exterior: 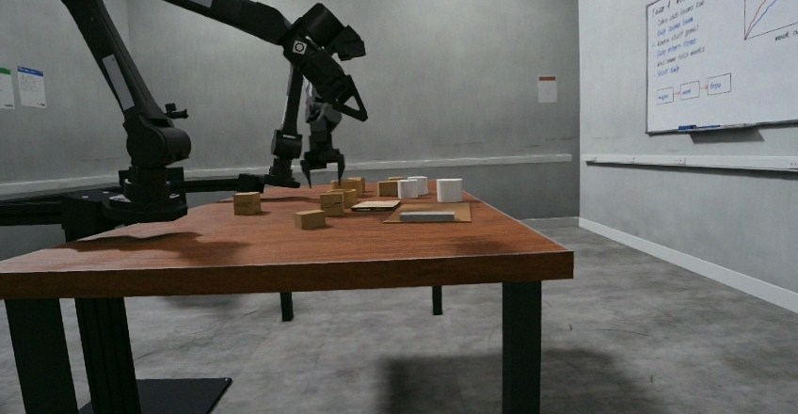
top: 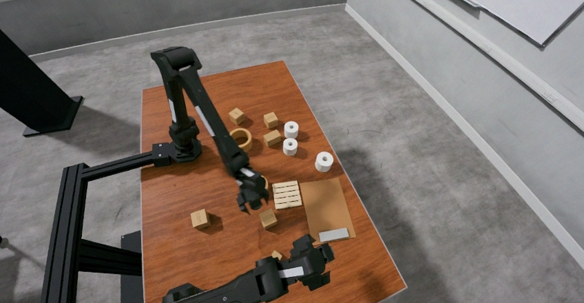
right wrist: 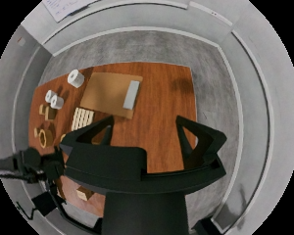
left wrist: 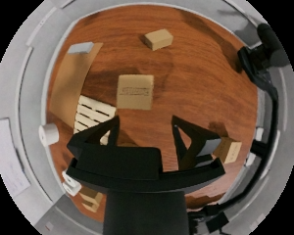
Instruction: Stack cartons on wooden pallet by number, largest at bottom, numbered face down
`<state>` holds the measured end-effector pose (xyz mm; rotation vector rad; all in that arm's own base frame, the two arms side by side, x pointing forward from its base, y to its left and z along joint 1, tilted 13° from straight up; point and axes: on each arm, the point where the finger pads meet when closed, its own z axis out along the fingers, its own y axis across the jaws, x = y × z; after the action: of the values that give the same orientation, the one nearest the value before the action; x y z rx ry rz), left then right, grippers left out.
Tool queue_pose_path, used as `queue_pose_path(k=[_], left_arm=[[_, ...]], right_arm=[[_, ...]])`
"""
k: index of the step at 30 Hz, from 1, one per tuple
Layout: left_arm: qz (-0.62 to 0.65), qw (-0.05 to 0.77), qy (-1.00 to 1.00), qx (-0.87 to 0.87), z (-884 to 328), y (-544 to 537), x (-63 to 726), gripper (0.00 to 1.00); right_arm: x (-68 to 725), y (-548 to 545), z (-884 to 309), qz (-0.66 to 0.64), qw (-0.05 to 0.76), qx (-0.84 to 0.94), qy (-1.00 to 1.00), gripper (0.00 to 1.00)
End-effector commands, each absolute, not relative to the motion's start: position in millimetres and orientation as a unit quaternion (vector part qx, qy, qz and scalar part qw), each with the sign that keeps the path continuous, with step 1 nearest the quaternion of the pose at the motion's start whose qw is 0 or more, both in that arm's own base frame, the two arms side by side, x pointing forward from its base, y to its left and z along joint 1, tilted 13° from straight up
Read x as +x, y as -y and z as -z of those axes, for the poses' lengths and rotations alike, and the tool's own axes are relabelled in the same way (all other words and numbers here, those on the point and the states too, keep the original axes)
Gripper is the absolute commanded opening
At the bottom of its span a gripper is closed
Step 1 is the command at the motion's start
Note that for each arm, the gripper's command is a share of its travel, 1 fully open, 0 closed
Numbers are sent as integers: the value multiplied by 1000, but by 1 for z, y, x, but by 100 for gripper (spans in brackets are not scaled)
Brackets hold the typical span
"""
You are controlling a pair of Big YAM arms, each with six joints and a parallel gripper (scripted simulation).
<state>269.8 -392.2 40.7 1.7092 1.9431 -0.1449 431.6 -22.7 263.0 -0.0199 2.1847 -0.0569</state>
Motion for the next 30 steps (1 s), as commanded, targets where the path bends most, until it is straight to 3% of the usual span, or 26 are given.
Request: queue_pose_path(k=[1, 30], left_arm=[[58, 269, -701, 658, -54, 406, 291, 83], [83, 264, -702, 656, -46, 432, 306, 83]], right_arm=[[442, 24, -291, 28, 483, -11, -875, 100], [442, 24, -291, 28, 483, -11, -875, 100]])
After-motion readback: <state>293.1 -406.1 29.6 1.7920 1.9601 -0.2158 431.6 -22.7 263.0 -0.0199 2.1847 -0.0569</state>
